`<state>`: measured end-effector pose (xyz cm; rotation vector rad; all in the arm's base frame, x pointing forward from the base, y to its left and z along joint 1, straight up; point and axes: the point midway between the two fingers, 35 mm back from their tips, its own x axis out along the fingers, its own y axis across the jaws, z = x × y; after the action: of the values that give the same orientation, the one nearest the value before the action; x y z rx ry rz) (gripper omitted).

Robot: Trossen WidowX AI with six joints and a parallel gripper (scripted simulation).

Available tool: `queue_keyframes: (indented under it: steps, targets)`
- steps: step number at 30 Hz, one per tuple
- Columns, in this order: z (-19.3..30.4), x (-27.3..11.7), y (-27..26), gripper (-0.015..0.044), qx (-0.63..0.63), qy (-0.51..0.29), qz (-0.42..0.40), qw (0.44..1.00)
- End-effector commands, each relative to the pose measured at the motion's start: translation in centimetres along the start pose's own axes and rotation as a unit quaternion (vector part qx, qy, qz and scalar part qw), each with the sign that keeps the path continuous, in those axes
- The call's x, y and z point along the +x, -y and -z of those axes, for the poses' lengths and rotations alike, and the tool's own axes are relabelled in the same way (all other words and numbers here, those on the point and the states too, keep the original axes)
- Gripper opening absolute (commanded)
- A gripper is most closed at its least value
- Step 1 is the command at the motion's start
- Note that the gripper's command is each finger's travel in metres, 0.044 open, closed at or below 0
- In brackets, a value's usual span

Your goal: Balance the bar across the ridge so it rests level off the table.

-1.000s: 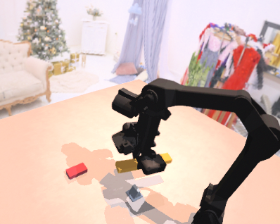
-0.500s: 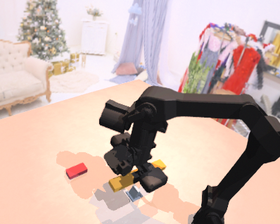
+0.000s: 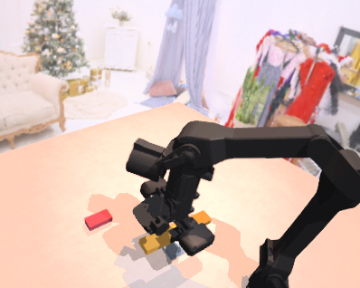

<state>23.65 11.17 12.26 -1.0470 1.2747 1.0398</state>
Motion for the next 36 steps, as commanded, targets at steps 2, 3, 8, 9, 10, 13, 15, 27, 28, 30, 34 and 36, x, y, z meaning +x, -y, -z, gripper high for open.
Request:
queue_keyframes:
  steps: [2,3,8,9,10,13,15,27,28,30,34,36]
  targets:
    - [0.1,0.8,-0.1,0.0,0.001,-0.002,0.0,1.0]
    - [0.1,0.9,-0.1,0.0,0.001,-0.002,0.0,1.0]
    - [0.1,1.8,-0.1,0.0,0.001,-0.002,-0.001,1.0]
    - [0.1,1.9,-0.2,0.0,0.001,-0.002,-0.001,1.0]
    - [0.1,2.1,-0.2,0.0,0.001,-0.002,-0.001,1.0]
    - [0.2,2.6,-0.2,0.0,0.0,-0.002,-0.001,1.0]
    - [0.2,2.8,-0.2,0.0,0.0,-0.002,-0.001,1.0]
    - [0.2,2.8,-0.2,0.0,0.0,-0.002,-0.001,1.0]
    - [0.2,2.8,-0.2,0.0,0.0,-0.002,-0.001,1.0]
    - [0.2,2.8,-0.2,0.0,0.0,-0.002,-0.001,1.0]
    - [0.2,2.8,-0.2,0.0,0.0,-0.002,-0.001,1.0]
    - [0.2,2.8,-0.2,0.0,0.0,-0.002,-0.001,1.0]
